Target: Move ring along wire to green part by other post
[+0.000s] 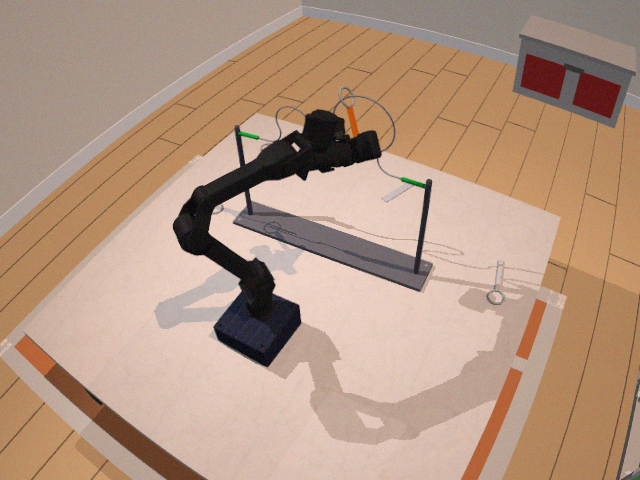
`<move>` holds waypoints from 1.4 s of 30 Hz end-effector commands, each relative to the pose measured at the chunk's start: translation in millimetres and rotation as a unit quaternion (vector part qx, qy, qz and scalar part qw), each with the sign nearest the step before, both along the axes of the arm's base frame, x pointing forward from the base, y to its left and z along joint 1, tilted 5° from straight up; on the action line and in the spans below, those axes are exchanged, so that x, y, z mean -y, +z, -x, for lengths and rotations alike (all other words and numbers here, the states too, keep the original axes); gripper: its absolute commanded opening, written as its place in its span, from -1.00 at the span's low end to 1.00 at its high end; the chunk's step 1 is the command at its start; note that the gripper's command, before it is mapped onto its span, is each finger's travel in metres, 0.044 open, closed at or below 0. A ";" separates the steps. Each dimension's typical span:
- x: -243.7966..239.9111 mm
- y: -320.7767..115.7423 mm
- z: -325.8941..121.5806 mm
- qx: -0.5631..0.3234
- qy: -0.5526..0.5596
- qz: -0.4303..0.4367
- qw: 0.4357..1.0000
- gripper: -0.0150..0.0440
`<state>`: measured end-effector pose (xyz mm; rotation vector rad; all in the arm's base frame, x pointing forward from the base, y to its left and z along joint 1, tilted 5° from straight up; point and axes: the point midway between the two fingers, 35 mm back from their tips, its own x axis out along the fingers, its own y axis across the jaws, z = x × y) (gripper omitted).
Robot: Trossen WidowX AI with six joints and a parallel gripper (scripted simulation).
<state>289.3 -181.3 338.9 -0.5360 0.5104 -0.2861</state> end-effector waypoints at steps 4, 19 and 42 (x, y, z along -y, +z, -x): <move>2.4 0.8 1.3 -0.002 0.000 0.043 0.999 -1.00; 8.0 5.5 1.4 -0.006 0.003 0.136 0.991 -1.00; 14.6 14.5 1.4 -0.011 0.008 0.276 0.961 -1.00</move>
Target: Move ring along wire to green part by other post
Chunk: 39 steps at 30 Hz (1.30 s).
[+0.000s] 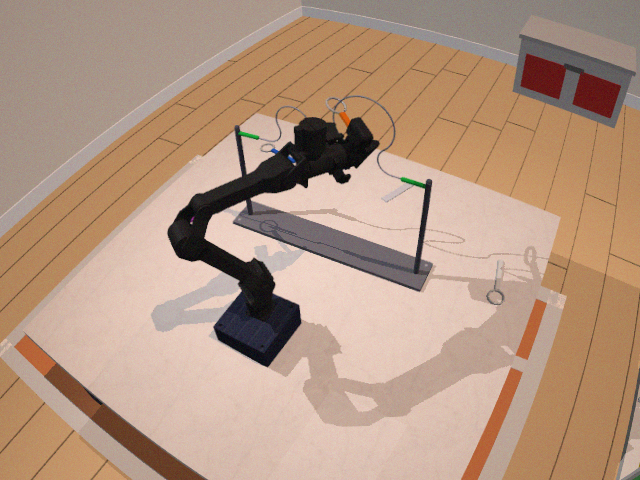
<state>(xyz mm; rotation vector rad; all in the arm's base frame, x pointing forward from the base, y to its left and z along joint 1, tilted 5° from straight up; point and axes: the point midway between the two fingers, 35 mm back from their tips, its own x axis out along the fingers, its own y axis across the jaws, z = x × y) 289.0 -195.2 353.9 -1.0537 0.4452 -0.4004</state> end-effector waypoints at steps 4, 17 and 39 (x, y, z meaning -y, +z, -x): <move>1.5 1.3 1.1 -0.003 -0.001 0.042 0.999 -1.00; 3.8 7.2 0.9 -0.006 0.001 0.122 0.992 -1.00; 5.2 17.7 0.6 -0.012 0.005 0.257 0.966 -1.00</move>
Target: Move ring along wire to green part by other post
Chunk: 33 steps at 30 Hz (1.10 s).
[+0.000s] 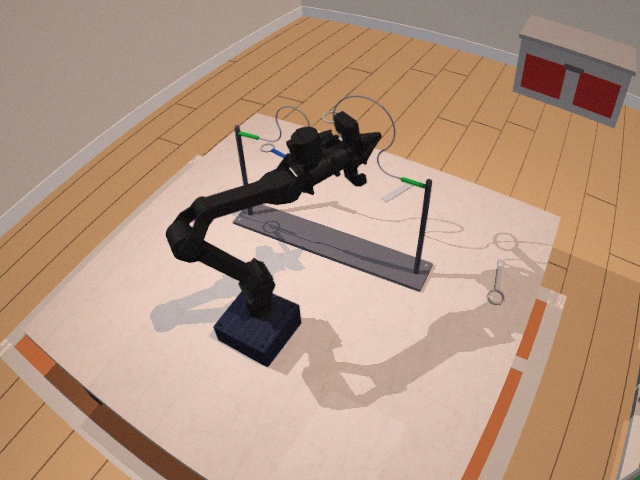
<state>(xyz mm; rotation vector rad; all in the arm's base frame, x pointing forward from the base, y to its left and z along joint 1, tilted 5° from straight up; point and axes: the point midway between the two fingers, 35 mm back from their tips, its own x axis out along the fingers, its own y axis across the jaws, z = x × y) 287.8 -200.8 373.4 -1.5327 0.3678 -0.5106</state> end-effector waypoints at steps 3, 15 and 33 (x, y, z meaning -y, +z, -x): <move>-0.4 -0.4 -0.6 -0.005 0.003 0.034 0.999 -1.00; -1.0 5.4 -0.9 -0.008 0.005 0.109 0.994 -1.00; -3.4 13.3 -1.3 -0.013 0.007 0.216 0.976 -1.00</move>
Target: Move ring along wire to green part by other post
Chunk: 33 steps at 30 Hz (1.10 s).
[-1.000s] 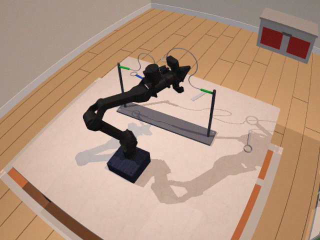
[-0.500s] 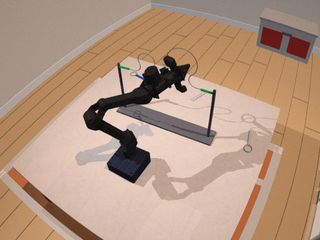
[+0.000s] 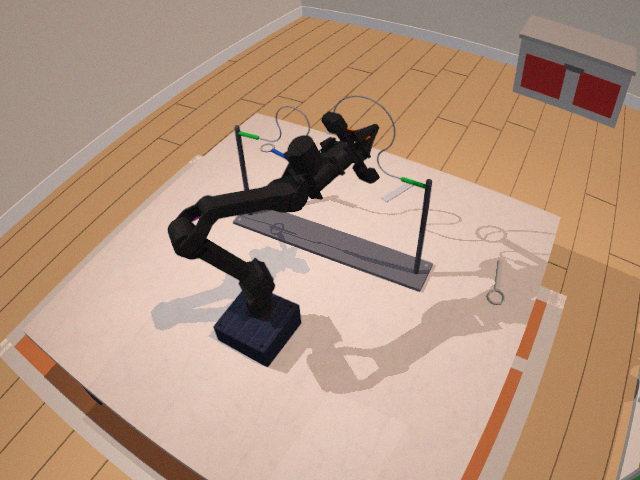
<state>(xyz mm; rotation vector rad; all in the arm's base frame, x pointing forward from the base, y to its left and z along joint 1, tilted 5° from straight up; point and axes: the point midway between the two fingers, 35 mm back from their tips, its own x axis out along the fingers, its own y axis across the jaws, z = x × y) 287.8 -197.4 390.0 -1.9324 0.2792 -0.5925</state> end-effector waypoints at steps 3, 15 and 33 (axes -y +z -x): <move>-0.6 -2.1 -1.3 -0.006 0.002 0.030 1.000 -1.00; -2.1 0.9 -1.5 -0.008 0.003 0.089 0.996 -1.00; 3.5 -5.3 -1.1 -0.009 0.002 0.118 0.993 -1.00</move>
